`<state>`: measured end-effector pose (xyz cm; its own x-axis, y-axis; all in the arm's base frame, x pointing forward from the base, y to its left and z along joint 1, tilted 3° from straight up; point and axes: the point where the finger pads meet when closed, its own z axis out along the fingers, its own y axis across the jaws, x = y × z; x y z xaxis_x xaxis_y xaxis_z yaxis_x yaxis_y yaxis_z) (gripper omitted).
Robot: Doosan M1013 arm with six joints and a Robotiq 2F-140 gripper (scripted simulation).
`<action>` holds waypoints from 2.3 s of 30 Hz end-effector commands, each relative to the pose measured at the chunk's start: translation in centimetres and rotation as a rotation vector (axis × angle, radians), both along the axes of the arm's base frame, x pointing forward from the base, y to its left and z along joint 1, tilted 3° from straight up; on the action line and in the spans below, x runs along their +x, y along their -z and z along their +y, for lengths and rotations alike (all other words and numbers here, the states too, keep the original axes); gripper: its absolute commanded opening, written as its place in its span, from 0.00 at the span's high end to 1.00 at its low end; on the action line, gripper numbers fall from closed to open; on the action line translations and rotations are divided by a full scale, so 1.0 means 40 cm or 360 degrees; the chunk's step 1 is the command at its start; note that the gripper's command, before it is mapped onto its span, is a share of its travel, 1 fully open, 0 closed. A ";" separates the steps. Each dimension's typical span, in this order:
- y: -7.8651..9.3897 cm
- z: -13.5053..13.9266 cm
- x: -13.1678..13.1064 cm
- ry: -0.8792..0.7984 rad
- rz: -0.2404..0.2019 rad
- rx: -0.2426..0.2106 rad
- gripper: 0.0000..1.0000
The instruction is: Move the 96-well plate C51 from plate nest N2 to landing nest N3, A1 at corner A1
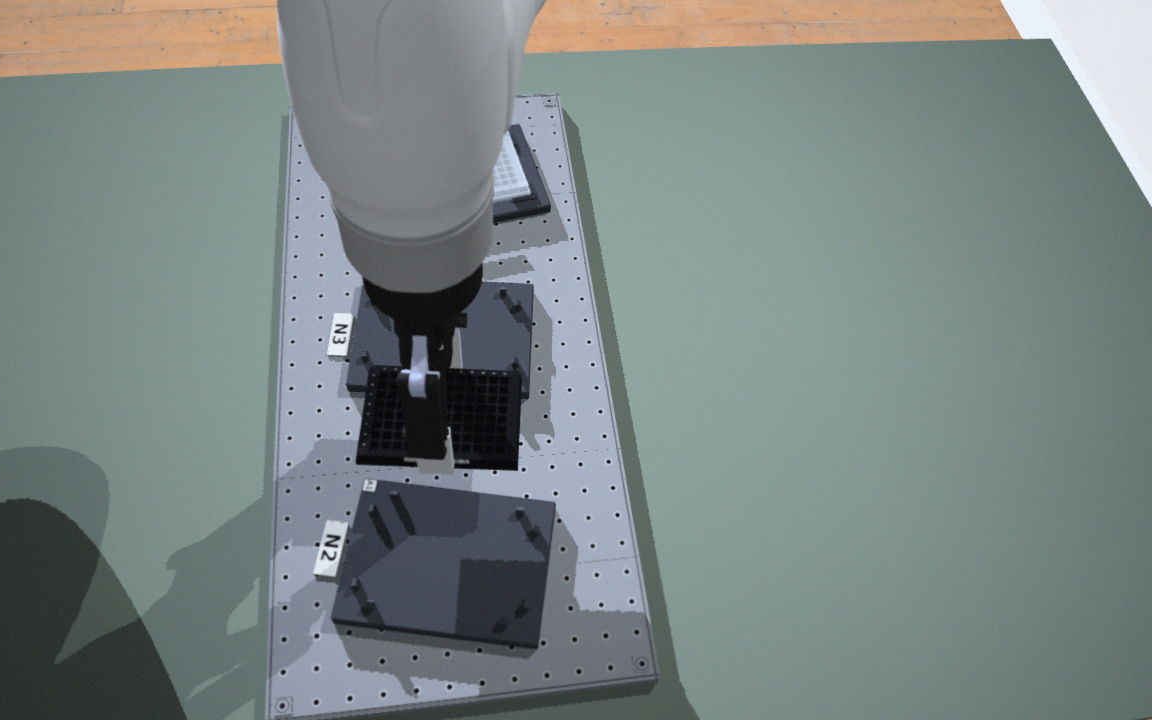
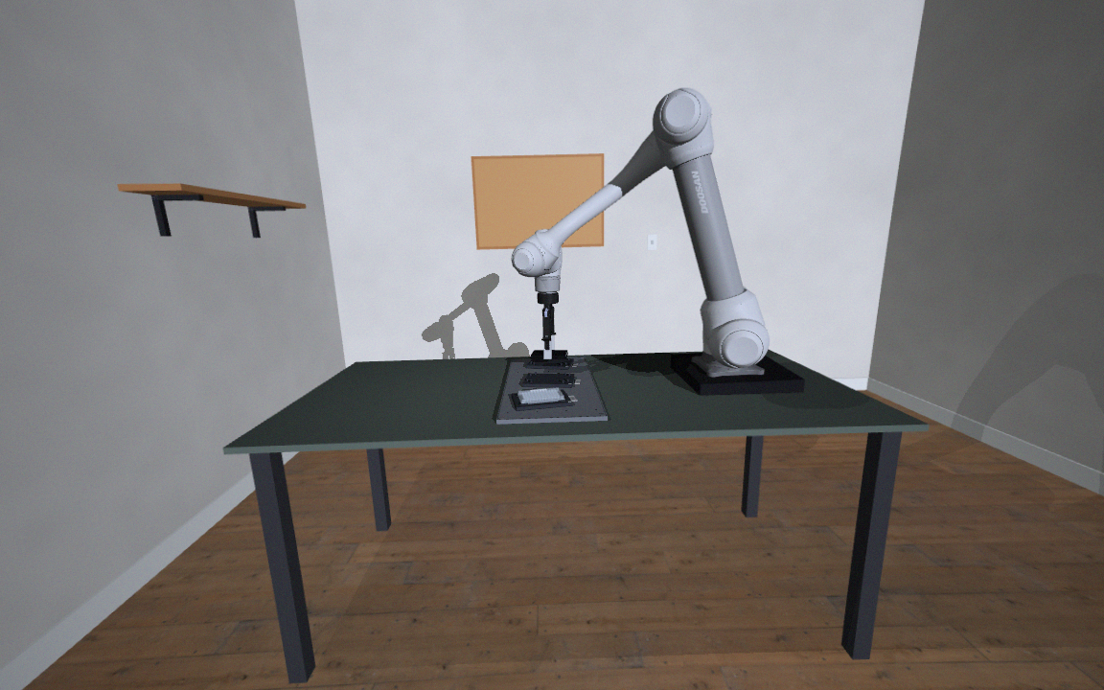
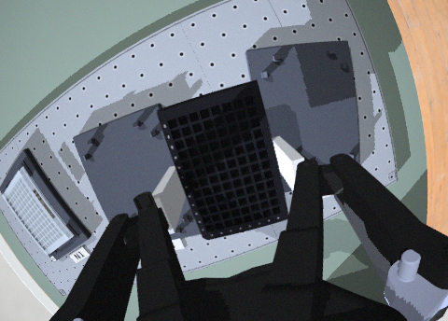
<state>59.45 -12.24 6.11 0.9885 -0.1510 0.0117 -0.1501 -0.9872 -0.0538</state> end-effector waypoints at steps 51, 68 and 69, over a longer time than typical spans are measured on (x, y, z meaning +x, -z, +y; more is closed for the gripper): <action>-0.015 0.289 0.016 0.0001 0.0000 -0.0001 1.00; -0.015 0.289 0.016 0.0001 0.0000 -0.0001 1.00; -0.014 0.289 0.016 0.0001 0.0000 -0.0001 1.00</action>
<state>60.08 -0.67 6.69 0.9884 -0.1515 0.0116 -0.1507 -0.9872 -0.0531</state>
